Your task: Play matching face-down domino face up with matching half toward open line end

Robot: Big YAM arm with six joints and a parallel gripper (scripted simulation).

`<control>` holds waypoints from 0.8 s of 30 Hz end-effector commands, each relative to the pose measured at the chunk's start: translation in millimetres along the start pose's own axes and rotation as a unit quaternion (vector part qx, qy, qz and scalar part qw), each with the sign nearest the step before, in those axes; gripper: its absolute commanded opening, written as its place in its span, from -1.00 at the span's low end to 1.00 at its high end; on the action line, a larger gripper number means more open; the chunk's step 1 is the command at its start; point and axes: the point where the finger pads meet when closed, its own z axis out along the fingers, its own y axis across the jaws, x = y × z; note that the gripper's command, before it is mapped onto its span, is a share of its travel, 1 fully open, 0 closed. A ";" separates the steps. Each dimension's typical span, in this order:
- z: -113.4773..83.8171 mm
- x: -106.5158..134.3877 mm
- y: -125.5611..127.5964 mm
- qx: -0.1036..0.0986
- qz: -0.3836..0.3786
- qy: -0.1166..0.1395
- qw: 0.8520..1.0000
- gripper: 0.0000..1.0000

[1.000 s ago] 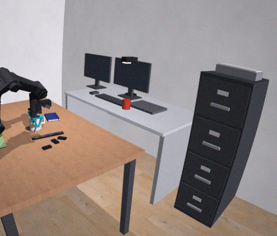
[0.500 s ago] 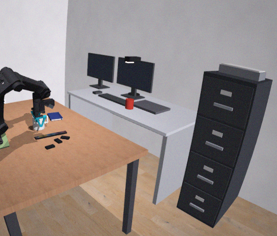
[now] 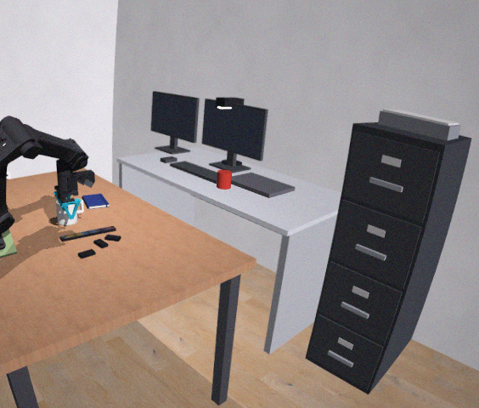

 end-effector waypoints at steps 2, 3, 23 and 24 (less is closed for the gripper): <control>-3.6 -1.7 1.1 -0.003 0.004 -0.008 1.000 0.86; -4.2 -1.6 1.2 -0.004 0.005 -0.009 1.000 0.86; 0.9 4.0 -0.7 0.000 0.001 -0.001 1.000 0.86; 0.9 4.0 -0.7 0.000 0.001 -0.001 1.000 0.86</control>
